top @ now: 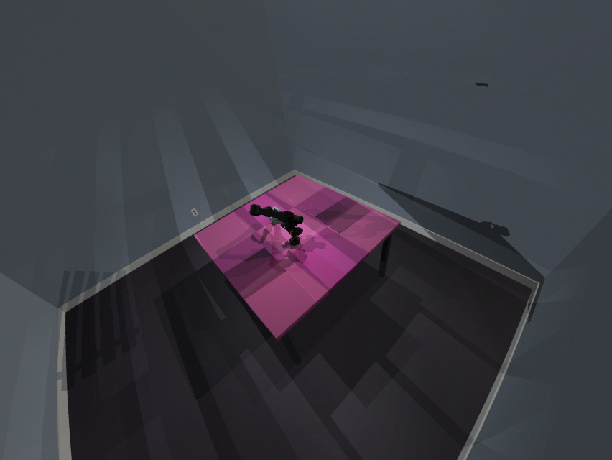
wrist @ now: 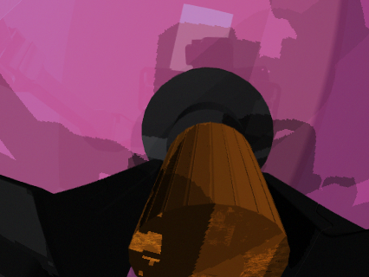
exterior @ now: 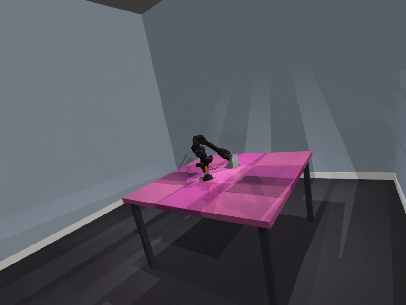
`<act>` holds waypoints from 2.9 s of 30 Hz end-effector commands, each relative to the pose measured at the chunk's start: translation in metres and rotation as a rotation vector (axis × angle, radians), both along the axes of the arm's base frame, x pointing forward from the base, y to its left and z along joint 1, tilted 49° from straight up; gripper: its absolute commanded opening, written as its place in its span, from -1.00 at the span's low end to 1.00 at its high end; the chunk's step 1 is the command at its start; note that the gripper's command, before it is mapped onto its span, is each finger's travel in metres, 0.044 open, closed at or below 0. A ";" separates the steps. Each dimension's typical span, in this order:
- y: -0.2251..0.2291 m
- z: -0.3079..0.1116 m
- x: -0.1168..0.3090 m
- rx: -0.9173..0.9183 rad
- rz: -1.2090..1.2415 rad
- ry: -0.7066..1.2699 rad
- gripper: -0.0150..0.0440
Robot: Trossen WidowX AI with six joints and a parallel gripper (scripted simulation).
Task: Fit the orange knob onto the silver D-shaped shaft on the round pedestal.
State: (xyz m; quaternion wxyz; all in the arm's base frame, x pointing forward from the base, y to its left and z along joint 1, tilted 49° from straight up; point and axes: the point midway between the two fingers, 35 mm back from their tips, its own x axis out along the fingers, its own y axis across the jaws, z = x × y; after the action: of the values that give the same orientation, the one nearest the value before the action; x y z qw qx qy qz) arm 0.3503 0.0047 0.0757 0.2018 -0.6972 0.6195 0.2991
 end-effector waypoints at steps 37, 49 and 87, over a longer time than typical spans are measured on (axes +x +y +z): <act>0.000 0.000 0.002 -0.014 0.144 0.159 -0.49; -0.002 -0.001 0.000 -0.015 0.144 0.159 -0.49; -0.001 0.000 0.000 -0.026 0.283 0.315 -0.49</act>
State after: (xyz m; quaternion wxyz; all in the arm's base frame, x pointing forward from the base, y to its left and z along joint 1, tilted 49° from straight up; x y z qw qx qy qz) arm 0.3494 0.0036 0.0749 0.0513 -0.7233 0.5440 0.4222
